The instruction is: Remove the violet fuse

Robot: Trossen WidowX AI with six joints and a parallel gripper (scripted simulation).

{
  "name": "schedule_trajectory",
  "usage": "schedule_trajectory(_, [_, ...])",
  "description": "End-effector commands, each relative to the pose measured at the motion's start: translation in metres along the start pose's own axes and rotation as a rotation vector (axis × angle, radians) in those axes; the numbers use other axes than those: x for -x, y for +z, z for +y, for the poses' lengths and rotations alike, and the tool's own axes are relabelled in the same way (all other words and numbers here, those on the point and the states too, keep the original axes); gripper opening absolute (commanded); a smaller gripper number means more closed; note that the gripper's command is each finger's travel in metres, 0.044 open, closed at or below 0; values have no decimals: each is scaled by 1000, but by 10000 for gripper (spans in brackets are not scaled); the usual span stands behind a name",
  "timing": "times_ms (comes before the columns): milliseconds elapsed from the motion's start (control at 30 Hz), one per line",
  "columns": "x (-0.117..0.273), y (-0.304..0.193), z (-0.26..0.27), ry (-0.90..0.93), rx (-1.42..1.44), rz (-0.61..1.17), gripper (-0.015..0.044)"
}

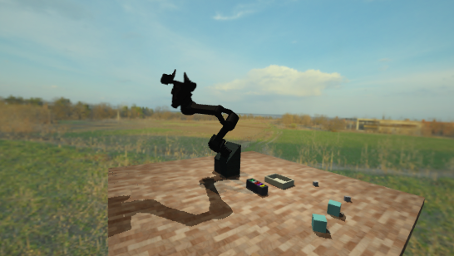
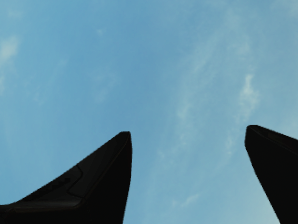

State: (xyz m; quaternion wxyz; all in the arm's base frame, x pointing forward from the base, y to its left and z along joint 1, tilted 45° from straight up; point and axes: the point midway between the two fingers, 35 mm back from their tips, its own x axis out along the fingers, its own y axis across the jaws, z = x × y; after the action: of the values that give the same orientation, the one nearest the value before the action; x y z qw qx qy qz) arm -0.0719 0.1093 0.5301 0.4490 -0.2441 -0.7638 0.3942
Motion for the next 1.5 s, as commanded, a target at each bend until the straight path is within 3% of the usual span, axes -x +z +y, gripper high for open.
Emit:
schedule_trajectory(0, [0, 1, 0, -1, 2, -4, 226])
schedule_trajectory(200, [4, 56, -21, -81, 118, -192, 74])
schedule_trajectory(467, [56, 155, -69, -344, 346, -531, 74])
schedule_trajectory(800, [191, 226, -120, -838, 586, -823, 74])
schedule_trajectory(1133, [342, 212, -136, -1388, 675, -929, 74])
schedule_trajectory(1467, [477, 139, -113, -1964, 684, -848, 74])
